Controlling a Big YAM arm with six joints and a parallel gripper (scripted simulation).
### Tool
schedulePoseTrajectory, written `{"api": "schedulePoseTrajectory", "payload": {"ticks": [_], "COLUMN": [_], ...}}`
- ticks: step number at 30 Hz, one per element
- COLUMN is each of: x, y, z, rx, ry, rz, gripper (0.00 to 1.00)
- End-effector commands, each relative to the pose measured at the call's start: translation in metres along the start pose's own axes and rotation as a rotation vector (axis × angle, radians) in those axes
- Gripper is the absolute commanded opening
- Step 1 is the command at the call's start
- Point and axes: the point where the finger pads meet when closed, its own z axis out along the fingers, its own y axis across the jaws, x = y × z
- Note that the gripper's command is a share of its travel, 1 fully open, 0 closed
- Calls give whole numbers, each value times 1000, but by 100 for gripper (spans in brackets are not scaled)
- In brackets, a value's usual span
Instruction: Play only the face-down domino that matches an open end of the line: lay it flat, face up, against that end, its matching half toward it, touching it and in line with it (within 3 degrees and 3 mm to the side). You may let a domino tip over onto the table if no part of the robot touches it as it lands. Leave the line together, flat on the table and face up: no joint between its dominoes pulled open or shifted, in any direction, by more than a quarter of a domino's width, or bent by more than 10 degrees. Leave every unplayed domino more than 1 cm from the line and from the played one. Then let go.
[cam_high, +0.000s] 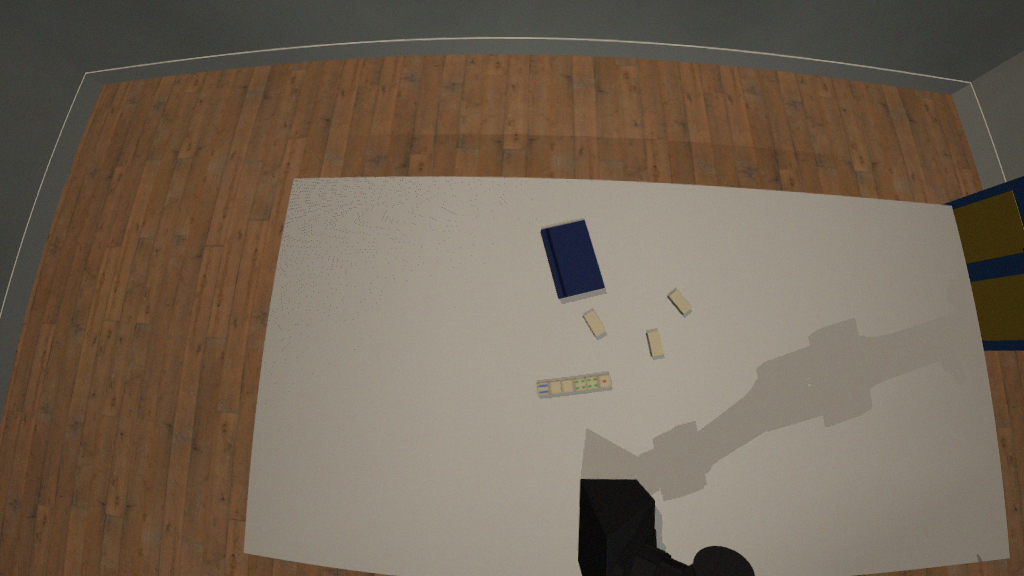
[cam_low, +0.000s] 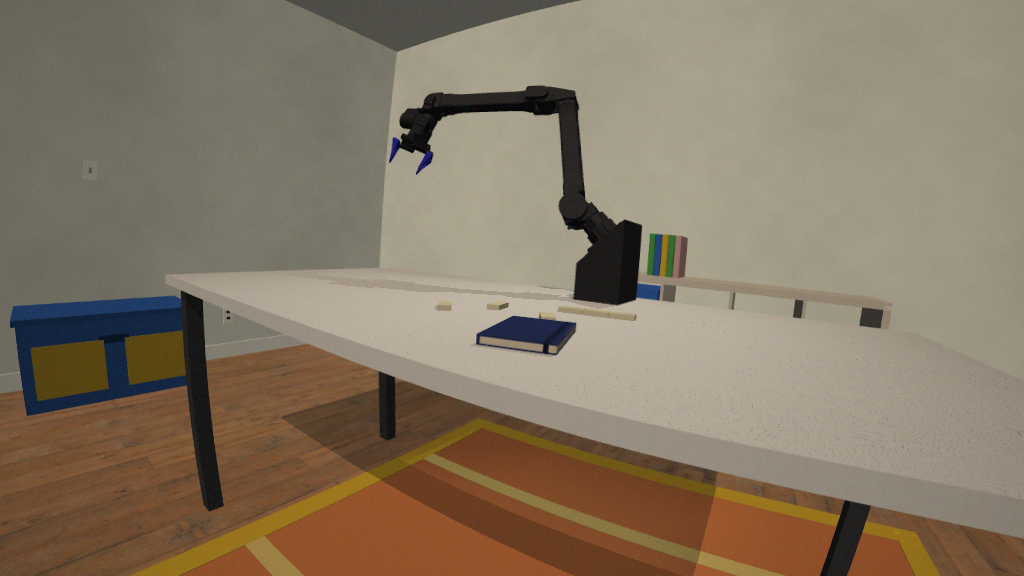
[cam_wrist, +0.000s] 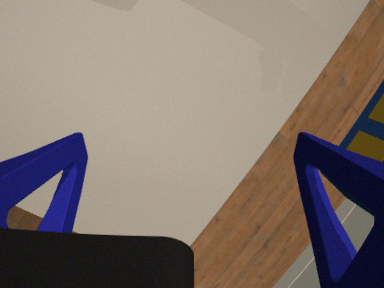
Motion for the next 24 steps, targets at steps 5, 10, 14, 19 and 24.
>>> {"api": "schedulePoseTrajectory", "payload": {"ticks": [5,10,14,19,24], "x": [0,0,0,-5,-18], "y": [-2,-2,-2,-6,-16], "z": [-6,-6,-6,-2,10], "rx": [11,11,11,24,56], "ry": [5,5,5,-6,-34], "rz": [-2,-2,-2,15,59], "gripper": [100,100,100,100,100]}}
